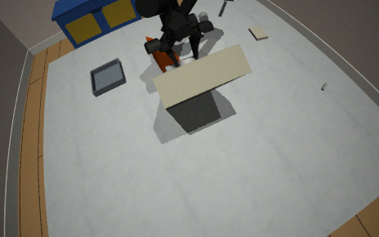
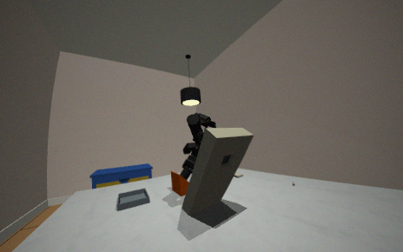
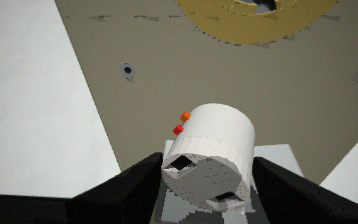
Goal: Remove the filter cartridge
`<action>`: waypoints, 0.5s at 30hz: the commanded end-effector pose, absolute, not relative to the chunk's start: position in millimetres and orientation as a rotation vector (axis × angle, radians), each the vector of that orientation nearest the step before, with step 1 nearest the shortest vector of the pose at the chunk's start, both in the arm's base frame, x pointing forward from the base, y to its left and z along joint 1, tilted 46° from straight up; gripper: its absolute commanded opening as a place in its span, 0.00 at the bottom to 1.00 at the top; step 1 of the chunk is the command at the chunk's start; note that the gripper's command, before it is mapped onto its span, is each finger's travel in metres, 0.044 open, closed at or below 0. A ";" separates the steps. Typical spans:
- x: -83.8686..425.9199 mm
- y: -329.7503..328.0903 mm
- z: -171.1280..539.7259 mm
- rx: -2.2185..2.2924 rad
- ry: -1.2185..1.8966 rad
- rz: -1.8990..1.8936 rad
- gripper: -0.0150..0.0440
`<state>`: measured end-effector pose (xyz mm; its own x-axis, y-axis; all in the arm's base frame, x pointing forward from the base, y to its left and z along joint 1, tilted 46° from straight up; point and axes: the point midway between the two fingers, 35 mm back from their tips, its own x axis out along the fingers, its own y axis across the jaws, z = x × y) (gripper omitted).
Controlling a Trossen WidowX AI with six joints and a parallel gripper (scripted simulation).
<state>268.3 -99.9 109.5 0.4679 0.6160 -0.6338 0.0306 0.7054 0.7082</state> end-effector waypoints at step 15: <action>274.7 -131.2 138.0 0.720 1.030 0.384 0.25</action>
